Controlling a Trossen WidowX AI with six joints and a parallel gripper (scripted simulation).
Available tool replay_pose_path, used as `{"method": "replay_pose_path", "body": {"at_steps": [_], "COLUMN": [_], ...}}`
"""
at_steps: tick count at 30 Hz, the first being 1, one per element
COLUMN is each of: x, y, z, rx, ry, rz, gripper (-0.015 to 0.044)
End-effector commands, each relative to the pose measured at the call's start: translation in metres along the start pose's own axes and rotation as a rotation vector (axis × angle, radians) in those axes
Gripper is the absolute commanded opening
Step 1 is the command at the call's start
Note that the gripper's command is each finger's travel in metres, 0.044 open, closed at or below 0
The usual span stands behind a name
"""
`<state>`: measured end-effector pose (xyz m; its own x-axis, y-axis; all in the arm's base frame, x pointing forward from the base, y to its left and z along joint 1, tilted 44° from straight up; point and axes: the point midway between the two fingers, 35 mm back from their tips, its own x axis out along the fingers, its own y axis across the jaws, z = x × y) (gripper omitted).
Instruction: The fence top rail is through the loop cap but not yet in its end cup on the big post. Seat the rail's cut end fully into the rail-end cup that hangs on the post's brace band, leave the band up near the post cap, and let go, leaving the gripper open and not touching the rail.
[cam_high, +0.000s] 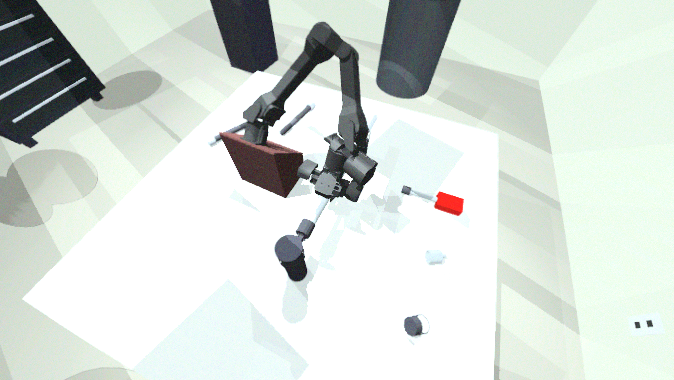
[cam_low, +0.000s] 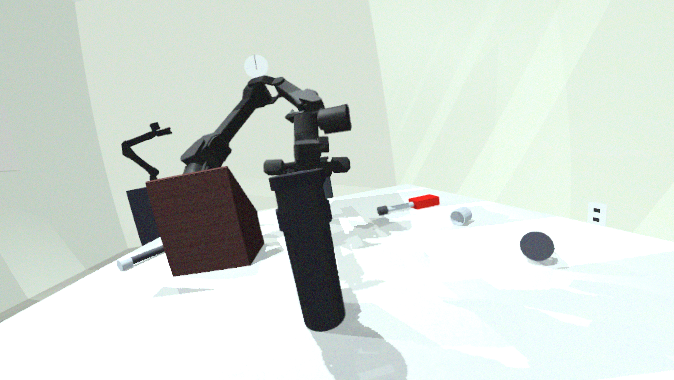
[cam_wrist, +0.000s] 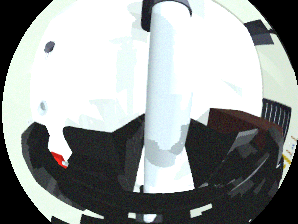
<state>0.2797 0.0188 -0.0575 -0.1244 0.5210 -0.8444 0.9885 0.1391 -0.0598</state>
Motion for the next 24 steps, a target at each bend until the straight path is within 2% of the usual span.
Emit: {"method": "replay_pose_path", "body": {"at_steps": [1,24], "x": [-0.004,0.002], "y": [0.003,0.001], "z": [0.007,0.011], "rx": [-0.003,0.001], "ry": [-0.015,-0.001], "rz": [0.011,-0.005], "gripper": [0.0,0.0]}}
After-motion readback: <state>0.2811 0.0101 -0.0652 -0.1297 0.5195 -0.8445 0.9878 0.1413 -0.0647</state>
